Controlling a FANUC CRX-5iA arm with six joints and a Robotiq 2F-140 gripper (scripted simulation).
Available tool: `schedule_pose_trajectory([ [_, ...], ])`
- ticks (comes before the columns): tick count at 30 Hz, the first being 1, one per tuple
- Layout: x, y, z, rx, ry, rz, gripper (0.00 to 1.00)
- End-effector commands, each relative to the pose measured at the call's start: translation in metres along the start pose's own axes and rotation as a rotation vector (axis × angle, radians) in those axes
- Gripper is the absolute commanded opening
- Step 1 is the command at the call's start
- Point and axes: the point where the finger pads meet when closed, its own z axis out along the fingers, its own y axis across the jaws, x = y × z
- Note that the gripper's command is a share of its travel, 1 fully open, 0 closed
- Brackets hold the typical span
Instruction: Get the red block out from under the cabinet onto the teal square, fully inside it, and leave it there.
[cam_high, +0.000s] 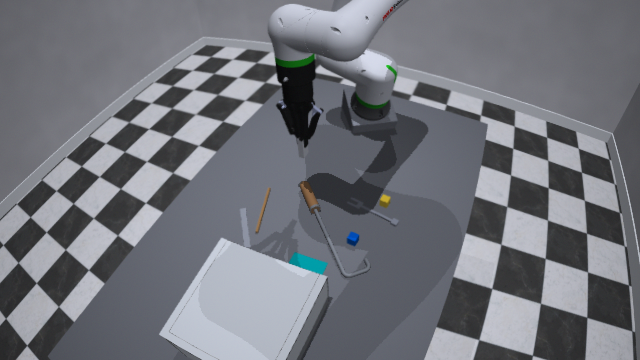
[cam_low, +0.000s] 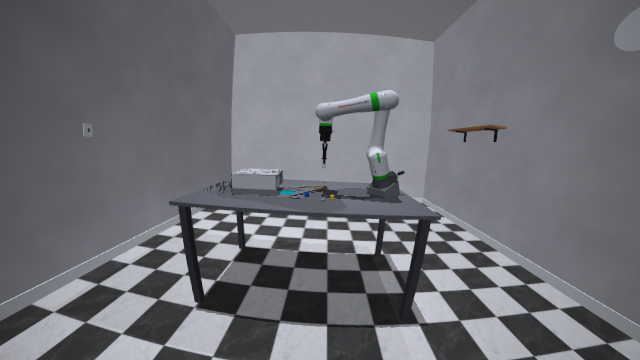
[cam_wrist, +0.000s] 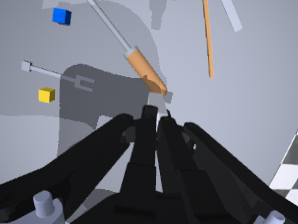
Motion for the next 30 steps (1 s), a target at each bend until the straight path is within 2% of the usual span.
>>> schedule_pose_trajectory([
  [1,0.0001,0.0001,-0.0002,0.000,0.000,0.000,0.00],
  [16,0.0001,0.0001,-0.0002,0.000,0.000,-0.003,0.00],
  [20,0.0002,0.0000,-0.0002,0.000,0.000,-0.055,0.00],
  [24,0.0003,-0.0007,-0.0001,-0.001,0.000,-0.363,0.00],
  [30,0.0004,-0.0015,-0.0001,-0.009,-0.002,-0.618,0.00],
])
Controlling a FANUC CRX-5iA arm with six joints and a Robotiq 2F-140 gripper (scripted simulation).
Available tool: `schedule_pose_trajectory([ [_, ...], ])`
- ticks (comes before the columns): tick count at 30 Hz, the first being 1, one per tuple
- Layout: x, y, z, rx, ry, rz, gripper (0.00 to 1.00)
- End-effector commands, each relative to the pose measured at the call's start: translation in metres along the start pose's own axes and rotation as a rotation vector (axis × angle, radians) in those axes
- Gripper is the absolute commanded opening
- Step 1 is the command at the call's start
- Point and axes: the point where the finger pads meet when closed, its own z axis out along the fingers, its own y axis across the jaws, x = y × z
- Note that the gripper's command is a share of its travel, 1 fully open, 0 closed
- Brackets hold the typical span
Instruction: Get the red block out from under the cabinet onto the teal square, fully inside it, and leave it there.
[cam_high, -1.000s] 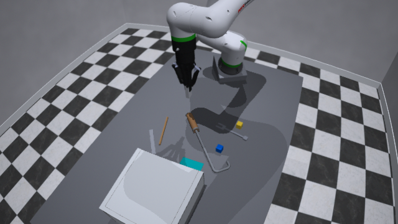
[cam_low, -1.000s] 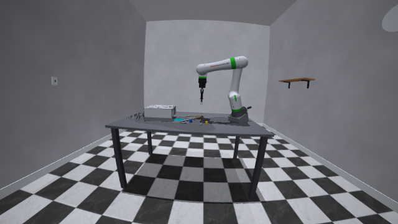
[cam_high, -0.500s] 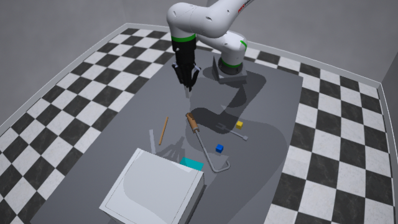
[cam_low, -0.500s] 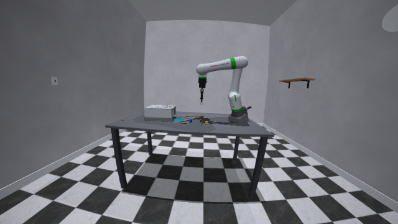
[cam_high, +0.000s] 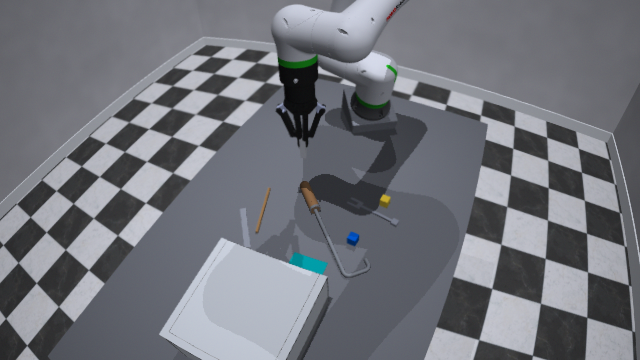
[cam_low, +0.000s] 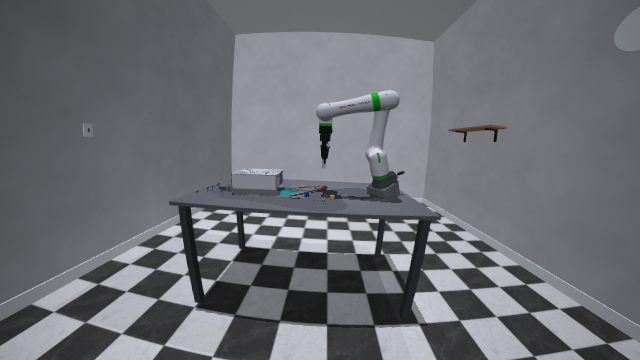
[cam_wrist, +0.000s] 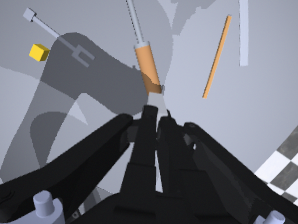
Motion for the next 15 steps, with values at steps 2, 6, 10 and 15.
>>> schedule_pose_trajectory([
  [2,0.0002,-0.0003,-0.0001,0.014,0.012,-0.324,0.00],
  [6,0.0002,-0.0003,-0.0001,0.019,0.016,-0.412,0.00],
  [10,0.0002,-0.0003,-0.0001,0.019,0.016,-0.412,0.00],
  [15,0.0002,-0.0003,-0.0001,0.019,0.016,-0.412,0.00],
])
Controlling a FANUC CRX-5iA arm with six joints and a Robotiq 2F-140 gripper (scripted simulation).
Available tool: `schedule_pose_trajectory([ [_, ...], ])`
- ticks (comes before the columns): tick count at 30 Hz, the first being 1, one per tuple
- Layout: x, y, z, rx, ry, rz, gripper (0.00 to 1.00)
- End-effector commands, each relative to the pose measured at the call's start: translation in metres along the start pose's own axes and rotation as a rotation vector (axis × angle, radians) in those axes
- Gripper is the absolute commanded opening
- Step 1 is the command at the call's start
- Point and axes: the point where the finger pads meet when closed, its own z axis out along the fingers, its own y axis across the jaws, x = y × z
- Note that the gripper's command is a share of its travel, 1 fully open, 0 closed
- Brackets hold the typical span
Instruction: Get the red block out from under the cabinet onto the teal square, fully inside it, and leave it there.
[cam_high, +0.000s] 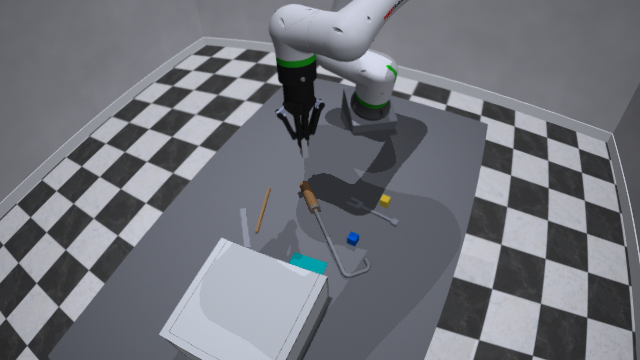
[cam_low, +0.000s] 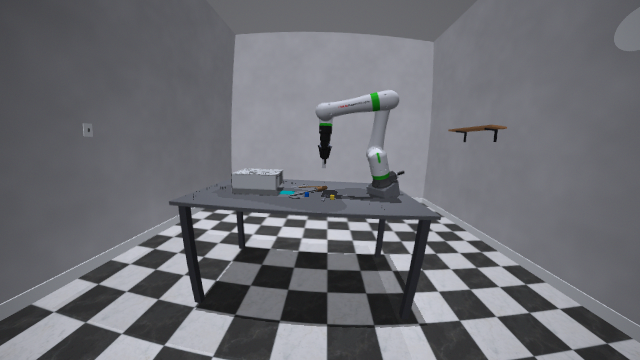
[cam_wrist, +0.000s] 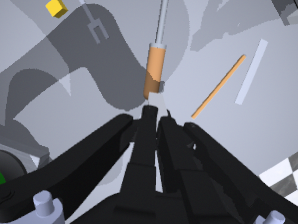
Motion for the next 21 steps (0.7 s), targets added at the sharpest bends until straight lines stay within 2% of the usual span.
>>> schedule_pose_trajectory([
  [1,-0.0002,0.0002,-0.0001,0.003,0.002,-0.001,0.00],
  [2,-0.0002,0.0002,-0.0001,0.003,0.002,-0.001,0.34],
  [21,-0.0002,0.0002,-0.0001,0.003,0.002,-0.001,0.34],
])
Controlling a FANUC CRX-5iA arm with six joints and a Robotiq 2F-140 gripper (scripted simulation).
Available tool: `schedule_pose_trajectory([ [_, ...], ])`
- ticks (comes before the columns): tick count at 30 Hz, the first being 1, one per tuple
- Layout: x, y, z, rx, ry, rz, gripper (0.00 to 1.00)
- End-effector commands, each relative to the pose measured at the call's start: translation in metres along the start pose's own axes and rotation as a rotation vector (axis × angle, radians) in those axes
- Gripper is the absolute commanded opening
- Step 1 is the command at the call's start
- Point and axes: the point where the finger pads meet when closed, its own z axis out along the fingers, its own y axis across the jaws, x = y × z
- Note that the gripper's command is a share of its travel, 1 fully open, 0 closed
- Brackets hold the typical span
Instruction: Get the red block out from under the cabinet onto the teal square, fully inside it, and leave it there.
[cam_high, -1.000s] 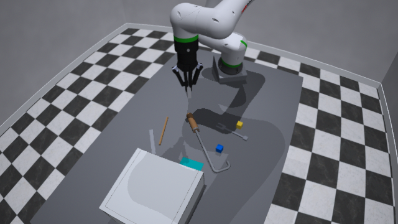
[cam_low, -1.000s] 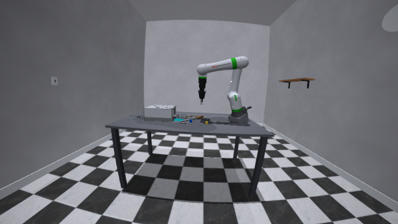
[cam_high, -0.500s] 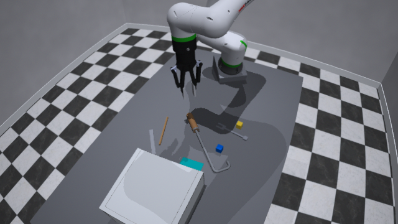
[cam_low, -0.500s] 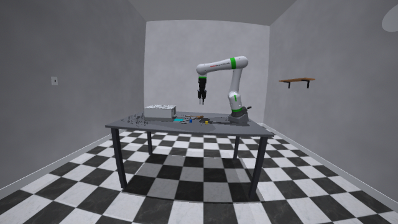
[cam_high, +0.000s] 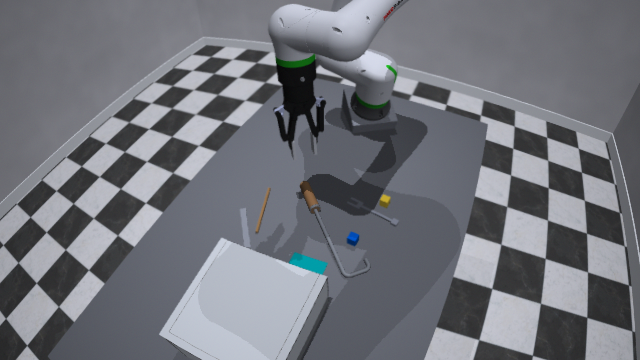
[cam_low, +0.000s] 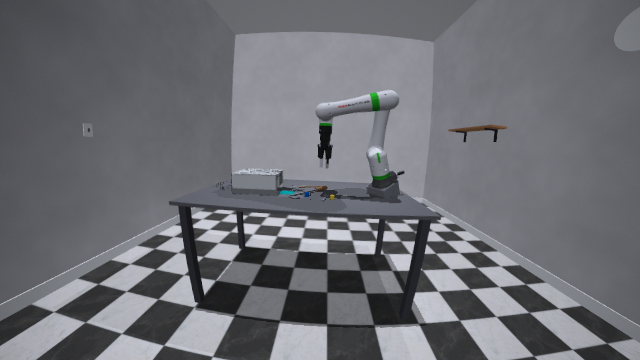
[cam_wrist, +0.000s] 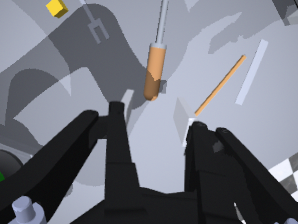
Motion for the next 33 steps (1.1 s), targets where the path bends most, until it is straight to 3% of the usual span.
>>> schedule_pose_trajectory([
  [1,0.000,0.000,0.000,0.000,0.000,0.000,0.34],
  [22,0.000,0.000,0.001,0.000,0.000,0.000,0.34],
  [33,0.000,0.000,0.017,0.000,0.000,0.000,0.34],
])
